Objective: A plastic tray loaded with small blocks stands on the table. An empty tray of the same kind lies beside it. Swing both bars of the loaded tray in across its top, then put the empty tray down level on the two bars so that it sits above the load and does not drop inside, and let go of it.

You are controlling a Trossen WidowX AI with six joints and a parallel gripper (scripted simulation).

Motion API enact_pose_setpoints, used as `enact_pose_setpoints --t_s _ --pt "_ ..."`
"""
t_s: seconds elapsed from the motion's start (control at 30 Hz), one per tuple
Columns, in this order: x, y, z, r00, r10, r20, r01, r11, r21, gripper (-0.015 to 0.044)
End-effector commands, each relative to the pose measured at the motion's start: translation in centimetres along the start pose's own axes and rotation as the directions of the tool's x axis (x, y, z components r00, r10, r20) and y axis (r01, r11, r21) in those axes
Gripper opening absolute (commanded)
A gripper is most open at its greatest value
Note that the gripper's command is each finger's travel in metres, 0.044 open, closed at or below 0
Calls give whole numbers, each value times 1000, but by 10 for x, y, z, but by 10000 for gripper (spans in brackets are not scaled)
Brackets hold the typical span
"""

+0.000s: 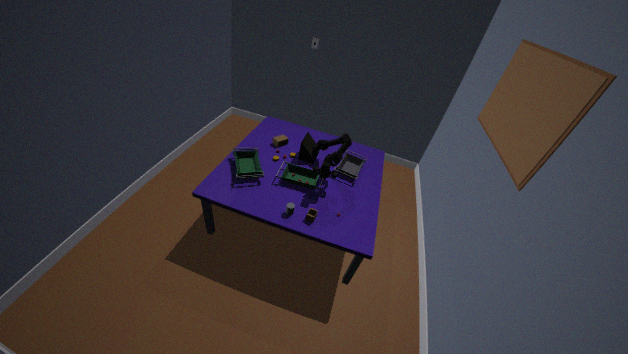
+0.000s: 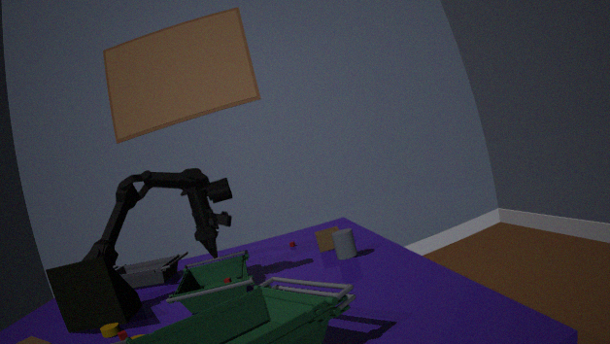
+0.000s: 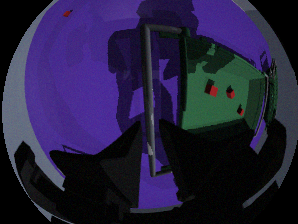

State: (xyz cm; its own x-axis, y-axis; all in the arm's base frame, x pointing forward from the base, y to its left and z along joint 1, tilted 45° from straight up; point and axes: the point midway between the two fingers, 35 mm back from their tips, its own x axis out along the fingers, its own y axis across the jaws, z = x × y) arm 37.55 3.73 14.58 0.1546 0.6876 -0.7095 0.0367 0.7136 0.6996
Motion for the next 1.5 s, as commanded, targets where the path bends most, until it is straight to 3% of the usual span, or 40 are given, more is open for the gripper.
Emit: enact_pose_setpoints --t_s 0.0,0.23,0.7,1.23,1.47 --pt "16 0 -2 1000 6 -5 -6 1000 7 83" --pt "29 0 -3 1000 7 -4 -7 1000 7 83" --pt "-3 -28 -3 1000 4 -5 -4 1000 8 83" --pt "16 -76 -4 1000 3 -5 -3 1000 8 83" --pt "-3 -74 -2 1000 1 -6 -1 1000 8 83"
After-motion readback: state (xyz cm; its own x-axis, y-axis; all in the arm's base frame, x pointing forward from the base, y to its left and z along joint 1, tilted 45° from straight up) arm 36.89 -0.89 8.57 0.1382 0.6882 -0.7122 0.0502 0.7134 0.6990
